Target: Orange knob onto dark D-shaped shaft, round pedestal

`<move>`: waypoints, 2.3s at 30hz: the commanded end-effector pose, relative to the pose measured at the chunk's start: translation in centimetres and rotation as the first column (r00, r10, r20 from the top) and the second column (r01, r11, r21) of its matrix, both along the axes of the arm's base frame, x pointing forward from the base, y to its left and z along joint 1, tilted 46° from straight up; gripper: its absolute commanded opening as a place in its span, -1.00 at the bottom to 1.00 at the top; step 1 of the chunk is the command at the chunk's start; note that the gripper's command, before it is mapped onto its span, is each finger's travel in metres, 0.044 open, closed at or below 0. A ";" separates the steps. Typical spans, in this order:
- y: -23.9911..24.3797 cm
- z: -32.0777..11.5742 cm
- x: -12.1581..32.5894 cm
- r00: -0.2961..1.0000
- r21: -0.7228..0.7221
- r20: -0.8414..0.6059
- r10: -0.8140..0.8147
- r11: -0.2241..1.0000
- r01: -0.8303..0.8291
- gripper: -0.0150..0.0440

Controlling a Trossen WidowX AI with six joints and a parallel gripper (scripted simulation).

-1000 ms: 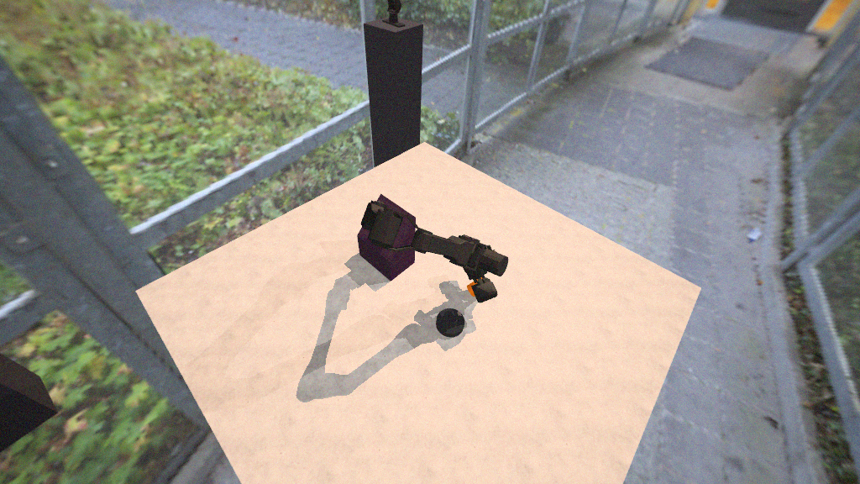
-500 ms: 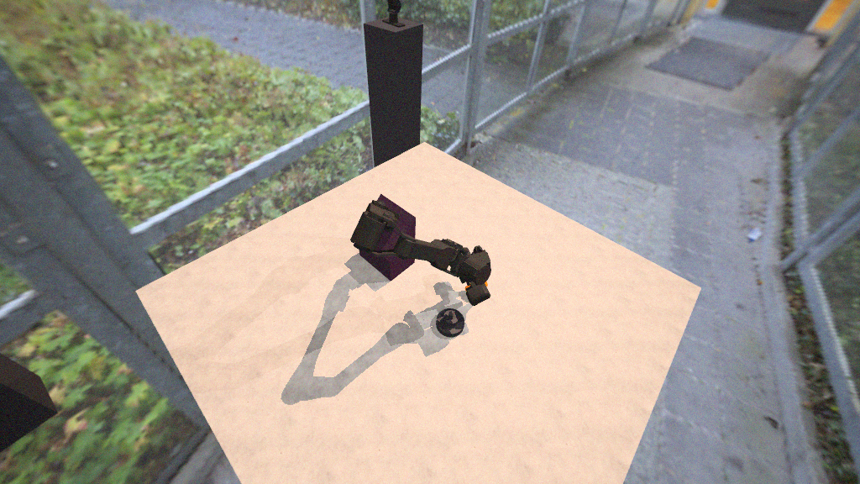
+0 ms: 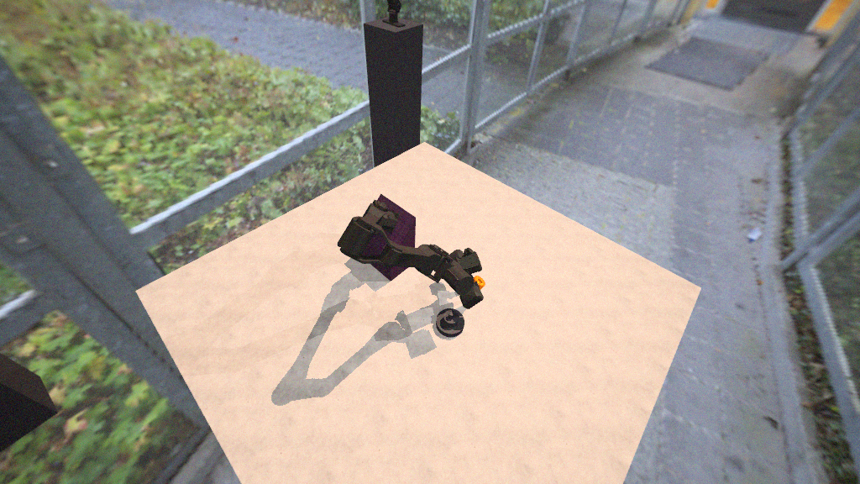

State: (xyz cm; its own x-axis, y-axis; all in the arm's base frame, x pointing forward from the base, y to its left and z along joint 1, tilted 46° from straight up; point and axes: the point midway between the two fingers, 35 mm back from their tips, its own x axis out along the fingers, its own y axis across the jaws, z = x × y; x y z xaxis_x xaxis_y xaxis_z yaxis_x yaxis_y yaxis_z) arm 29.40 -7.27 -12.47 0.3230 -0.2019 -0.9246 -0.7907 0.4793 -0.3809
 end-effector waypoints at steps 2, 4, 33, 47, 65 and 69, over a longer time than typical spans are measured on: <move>-0.4 0.2 -0.4 0.999 0.053 0.035 0.027 0.998 -0.029 0.11; -0.5 0.3 -0.5 0.998 0.072 0.047 0.036 0.997 -0.039 0.11; -0.7 0.4 -0.6 0.996 0.105 0.069 0.053 0.993 -0.060 0.39; -0.7 0.4 -0.6 0.996 0.105 0.069 0.053 0.993 -0.060 0.75; 4.4 5.4 0.2 0.996 0.106 0.069 0.050 0.993 -0.057 1.00; 5.1 6.0 0.2 0.996 0.106 0.070 0.050 0.993 -0.057 1.00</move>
State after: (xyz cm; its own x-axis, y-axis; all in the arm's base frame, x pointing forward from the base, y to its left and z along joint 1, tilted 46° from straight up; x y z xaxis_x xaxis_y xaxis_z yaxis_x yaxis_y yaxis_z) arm 29.90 -3.02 -7.39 0.4022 -0.0743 -0.9125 -0.7938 0.4683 -0.3880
